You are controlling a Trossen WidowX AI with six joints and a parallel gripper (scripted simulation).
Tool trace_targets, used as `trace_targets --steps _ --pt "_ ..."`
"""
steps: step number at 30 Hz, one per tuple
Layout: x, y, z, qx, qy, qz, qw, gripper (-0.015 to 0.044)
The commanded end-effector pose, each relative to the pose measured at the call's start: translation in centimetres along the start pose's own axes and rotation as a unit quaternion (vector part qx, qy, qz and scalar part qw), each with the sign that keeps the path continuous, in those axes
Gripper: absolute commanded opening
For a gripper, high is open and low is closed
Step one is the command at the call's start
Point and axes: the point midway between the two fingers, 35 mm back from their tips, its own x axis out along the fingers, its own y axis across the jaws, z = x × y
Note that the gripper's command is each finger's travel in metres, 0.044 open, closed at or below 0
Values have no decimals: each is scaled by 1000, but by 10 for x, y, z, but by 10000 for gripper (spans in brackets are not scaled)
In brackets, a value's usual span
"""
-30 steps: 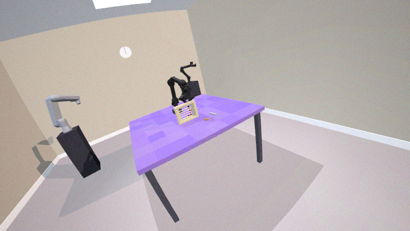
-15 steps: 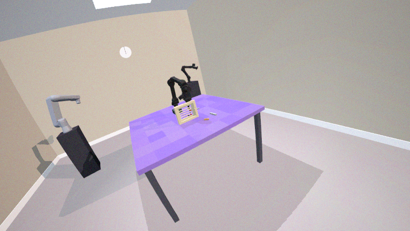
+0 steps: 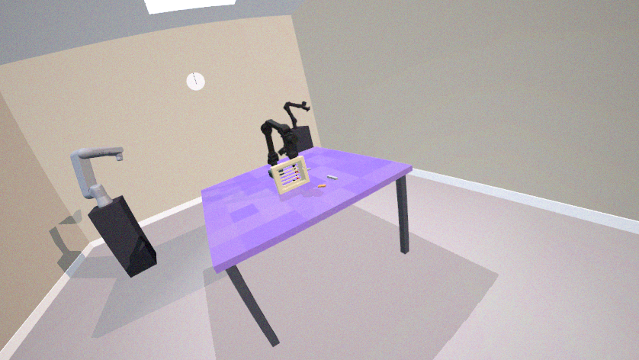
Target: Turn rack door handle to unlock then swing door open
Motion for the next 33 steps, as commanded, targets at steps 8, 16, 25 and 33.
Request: trace_targets --steps 8,16,25,33 --pt "0 4 4 11 -2 6 1000 221" --pt "0 4 4 11 -2 6 1000 167" --pt "0 4 4 11 -2 6 1000 107" --pt "0 4 4 11 -2 6 1000 54"
